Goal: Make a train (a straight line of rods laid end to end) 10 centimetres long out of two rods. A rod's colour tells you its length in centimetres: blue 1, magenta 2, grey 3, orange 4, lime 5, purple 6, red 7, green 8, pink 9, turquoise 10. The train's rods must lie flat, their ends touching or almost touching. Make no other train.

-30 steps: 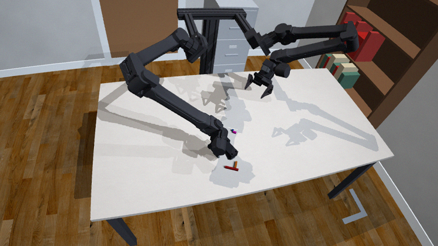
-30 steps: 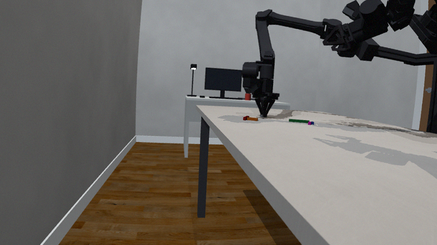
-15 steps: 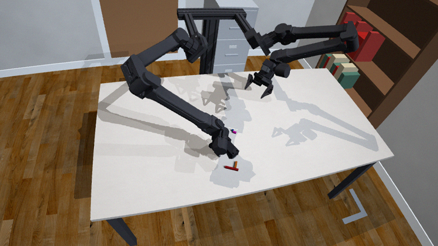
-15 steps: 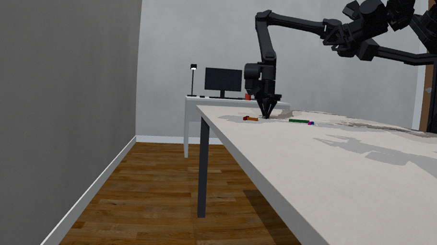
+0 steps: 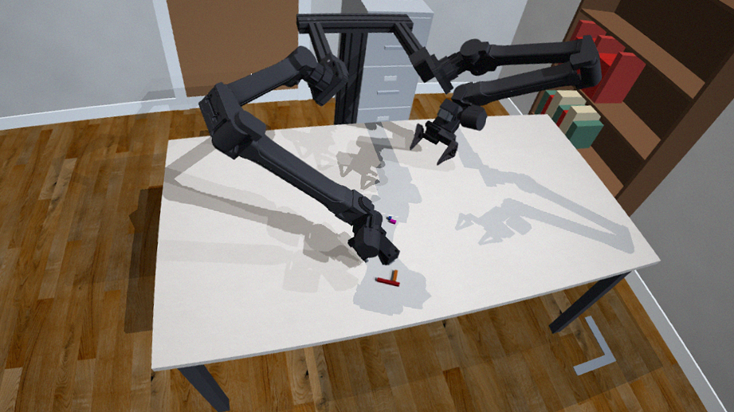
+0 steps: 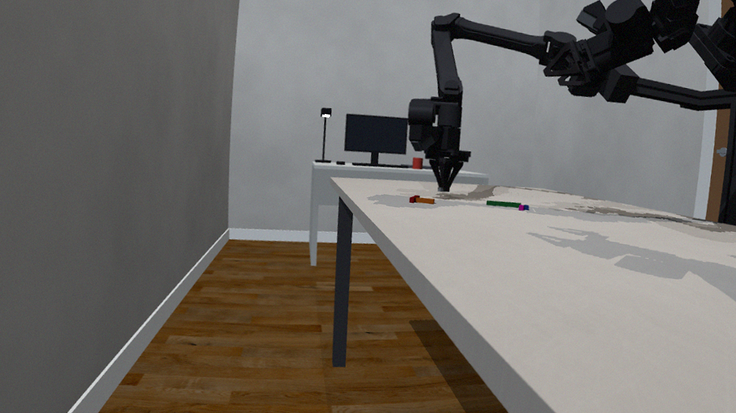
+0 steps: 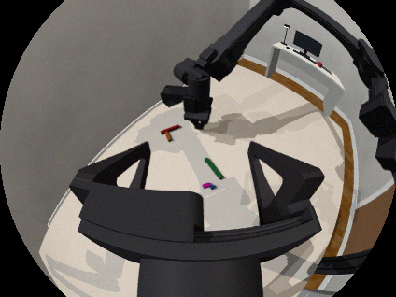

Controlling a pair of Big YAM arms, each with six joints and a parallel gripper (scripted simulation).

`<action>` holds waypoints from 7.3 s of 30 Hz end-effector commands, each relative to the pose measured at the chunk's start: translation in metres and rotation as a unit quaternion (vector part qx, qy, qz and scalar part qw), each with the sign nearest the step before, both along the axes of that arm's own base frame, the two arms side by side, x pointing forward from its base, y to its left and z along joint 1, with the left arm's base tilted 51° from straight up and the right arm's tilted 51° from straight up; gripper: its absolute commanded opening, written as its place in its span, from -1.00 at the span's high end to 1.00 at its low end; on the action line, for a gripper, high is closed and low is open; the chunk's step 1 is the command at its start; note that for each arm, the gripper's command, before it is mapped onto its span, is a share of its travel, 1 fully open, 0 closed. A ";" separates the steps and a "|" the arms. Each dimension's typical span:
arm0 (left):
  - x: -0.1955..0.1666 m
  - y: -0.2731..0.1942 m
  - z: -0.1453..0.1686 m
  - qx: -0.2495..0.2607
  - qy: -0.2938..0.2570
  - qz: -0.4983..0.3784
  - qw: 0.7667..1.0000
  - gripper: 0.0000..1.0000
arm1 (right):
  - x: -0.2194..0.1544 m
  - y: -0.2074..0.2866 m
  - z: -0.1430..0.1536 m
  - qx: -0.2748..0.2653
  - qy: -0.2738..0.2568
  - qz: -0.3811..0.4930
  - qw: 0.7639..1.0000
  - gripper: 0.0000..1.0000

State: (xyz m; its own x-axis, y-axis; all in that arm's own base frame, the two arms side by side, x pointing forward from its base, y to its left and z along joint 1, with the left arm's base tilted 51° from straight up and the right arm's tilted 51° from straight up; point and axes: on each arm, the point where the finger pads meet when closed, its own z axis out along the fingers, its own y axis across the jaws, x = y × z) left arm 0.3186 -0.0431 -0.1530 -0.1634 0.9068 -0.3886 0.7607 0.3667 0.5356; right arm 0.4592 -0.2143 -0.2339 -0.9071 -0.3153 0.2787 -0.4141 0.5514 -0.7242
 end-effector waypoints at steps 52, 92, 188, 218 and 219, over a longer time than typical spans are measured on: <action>-0.003 -0.003 0.004 -0.004 -0.001 -0.001 1.000 -1.00 | 0.004 -0.014 -0.012 -0.002 0.008 -0.004 1.000 0.94; -0.003 -0.003 0.004 -0.004 -0.001 -0.001 1.000 -1.00 | -0.007 0.005 0.003 -0.002 0.010 0.004 1.000 0.34; 0.234 0.031 0.075 0.054 0.224 -0.174 0.957 -1.00 | 0.098 0.041 -0.040 -0.025 0.253 0.216 0.943 0.96; 0.172 -0.003 0.039 0.056 0.218 -0.175 0.959 -1.00 | 0.021 0.012 0.037 0.005 0.014 0.075 0.997 0.96; 0.168 -0.004 0.037 0.056 0.218 -0.175 0.958 -1.00 | 0.013 0.010 0.037 0.007 0.004 0.068 0.998 0.96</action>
State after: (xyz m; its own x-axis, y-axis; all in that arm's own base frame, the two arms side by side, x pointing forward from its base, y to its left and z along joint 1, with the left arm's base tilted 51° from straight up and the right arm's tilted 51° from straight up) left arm 0.4904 -0.0249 -0.1237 0.0060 0.9676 -0.2525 0.9938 0.0223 0.1091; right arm 0.4952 -0.1832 -0.2133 -0.7422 -0.5049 0.4406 -0.6583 0.4262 -0.6205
